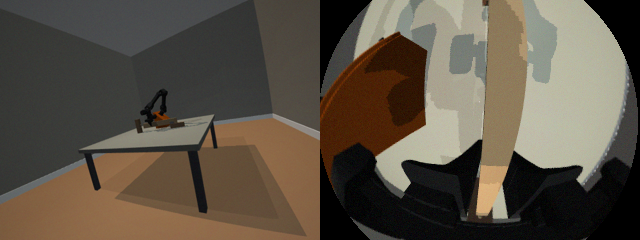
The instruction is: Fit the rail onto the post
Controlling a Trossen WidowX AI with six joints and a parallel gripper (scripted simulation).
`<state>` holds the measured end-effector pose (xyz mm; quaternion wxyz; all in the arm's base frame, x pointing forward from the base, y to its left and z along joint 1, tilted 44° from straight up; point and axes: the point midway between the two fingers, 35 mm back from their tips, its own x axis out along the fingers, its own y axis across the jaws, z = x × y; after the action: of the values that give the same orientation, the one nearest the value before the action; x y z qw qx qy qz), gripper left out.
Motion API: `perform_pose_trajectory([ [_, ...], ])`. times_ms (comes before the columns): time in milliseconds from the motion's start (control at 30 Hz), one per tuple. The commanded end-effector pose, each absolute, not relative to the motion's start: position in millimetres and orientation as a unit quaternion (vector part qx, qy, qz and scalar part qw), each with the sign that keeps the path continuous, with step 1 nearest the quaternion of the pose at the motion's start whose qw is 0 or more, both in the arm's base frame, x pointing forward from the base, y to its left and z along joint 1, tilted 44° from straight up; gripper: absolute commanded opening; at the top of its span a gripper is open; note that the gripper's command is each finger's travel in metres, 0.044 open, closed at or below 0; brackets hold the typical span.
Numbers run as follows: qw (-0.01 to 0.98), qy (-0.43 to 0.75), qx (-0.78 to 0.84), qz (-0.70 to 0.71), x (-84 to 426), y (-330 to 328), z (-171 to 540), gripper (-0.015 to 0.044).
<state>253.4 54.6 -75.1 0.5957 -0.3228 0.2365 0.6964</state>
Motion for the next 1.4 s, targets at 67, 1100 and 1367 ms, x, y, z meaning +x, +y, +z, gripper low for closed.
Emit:
perform_pose_trajectory([
  [67,0.600,0.233,-0.323,0.694,256.2,51.0,-70.8,0.0000],
  [1100,0.600,0.233,-0.323,0.694,254.0,50.8,-71.2,0.0000],
  [1367,0.600,0.233,-0.323,0.694,253.3,51.6,-72.1,0.0000],
])
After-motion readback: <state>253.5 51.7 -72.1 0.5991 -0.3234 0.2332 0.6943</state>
